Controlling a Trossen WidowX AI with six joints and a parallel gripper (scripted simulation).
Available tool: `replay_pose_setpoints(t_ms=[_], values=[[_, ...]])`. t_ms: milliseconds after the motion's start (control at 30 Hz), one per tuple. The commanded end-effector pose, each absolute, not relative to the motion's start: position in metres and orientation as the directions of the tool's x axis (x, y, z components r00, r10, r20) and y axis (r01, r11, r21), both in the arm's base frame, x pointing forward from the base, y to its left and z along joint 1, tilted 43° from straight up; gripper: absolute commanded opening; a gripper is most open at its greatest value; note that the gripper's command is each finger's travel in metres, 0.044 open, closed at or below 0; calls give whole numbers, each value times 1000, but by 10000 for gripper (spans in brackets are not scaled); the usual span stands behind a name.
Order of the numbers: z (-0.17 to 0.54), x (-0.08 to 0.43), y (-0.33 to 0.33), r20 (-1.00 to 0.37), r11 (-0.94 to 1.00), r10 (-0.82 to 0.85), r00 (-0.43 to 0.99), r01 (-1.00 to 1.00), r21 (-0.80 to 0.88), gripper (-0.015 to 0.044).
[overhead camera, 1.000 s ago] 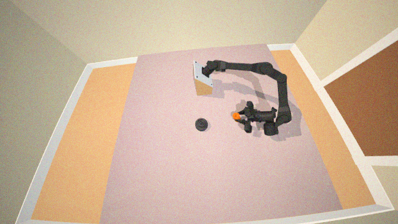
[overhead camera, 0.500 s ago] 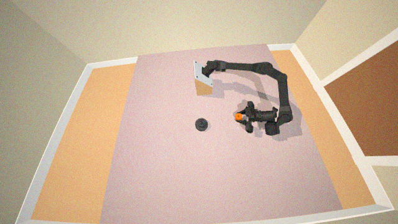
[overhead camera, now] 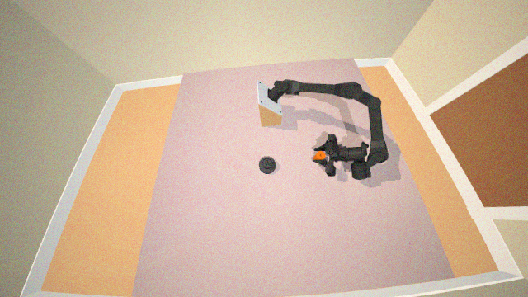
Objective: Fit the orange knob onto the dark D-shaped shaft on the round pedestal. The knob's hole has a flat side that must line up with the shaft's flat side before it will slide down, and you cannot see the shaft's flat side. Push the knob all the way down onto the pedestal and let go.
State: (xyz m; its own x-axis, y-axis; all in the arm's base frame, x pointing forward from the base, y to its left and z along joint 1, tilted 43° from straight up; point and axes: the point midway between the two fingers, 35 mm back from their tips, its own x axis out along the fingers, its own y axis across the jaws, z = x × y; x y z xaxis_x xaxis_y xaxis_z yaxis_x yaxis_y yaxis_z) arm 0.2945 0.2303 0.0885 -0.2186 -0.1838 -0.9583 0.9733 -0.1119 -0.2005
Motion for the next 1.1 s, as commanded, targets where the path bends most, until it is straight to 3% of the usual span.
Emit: replay_pose_setpoints(t_ms=[0,233,467,633,833,1067], values=[[88,295,230,-958,-112,-184,-219,973,-201,260],[88,295,230,-958,-112,-184,-219,973,-201,260],[88,295,230,-958,-112,-184,-219,973,-201,440],[91,295,228,-959,-111,-182,-216,974,-198,440],[145,297,176,-984,-98,-129,-122,989,-110,440],[147,297,174,-985,-98,-128,-118,990,-106,440]])
